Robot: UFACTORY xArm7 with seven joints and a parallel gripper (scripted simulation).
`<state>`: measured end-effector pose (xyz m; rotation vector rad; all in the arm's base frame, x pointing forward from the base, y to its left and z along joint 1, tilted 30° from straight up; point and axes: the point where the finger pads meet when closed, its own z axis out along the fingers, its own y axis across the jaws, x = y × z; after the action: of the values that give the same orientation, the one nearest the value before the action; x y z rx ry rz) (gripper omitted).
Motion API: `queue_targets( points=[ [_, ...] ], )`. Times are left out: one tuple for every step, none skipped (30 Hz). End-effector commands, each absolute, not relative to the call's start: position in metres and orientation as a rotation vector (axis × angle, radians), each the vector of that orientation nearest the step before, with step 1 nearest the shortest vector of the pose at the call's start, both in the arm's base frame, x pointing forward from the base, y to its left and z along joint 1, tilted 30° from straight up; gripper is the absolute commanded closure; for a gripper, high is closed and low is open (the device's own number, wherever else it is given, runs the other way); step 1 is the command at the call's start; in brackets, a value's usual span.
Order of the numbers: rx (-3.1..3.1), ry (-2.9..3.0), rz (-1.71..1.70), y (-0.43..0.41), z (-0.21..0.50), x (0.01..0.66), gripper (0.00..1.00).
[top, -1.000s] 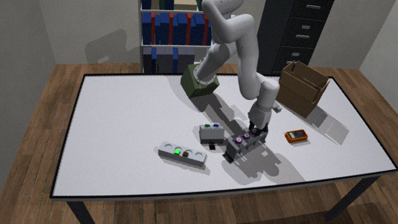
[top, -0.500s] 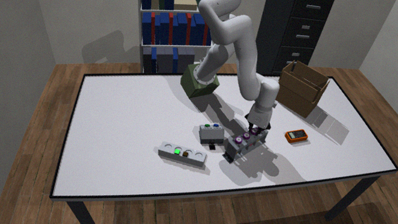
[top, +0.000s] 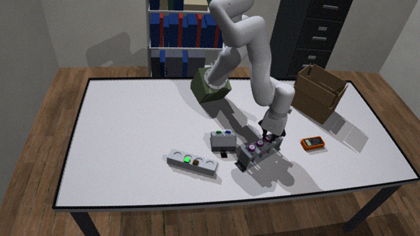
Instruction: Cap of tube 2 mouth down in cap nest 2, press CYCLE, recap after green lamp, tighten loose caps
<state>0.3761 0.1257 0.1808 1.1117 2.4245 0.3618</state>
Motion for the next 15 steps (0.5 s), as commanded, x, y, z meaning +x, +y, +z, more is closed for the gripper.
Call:
queue_targets(
  points=[
    [1.191, 2.391, 0.386, 0.1262, 0.1821, 0.3769, 1.0],
    [1.233, 2.374, 0.396, 0.1262, 0.1821, 0.3769, 1.0],
    [1.274, 2.356, 0.407, 0.1262, 0.1821, 0.3769, 1.0],
    [1.314, 2.337, 0.417, 0.1262, 0.182, 0.3769, 1.0],
    [1.355, 2.318, 0.428, 0.1262, 0.1819, 0.377, 1.0],
    [1.395, 2.298, 0.438, 0.1262, 0.1819, 0.377, 1.0],
    [1.436, 2.278, 0.448, 0.1262, 0.1818, 0.377, 1.0],
    [1.475, 2.257, 0.458, 0.1262, 0.1818, 0.377, 1.0],
    [1.515, 2.235, 0.468, 0.1262, 0.1818, 0.3771, 1.0],
    [1.555, 2.213, 0.478, 0.1262, 0.1817, 0.3771, 1.0],
    [1.594, 2.19, 0.488, 0.1262, 0.1817, 0.3771, 1.0],
    [1.632, 2.167, 0.498, 0.1262, 0.1816, 0.3771, 1.0],
    [1.671, 2.143, 0.508, 0.1262, 0.1816, 0.3772, 1.0],
    [1.671, 2.143, 0.508, 0.1262, 0.1816, 0.3772, 1.0],
    [1.671, 2.143, 0.508, 0.1262, 0.1816, 0.3772, 1.0]
  ],
)
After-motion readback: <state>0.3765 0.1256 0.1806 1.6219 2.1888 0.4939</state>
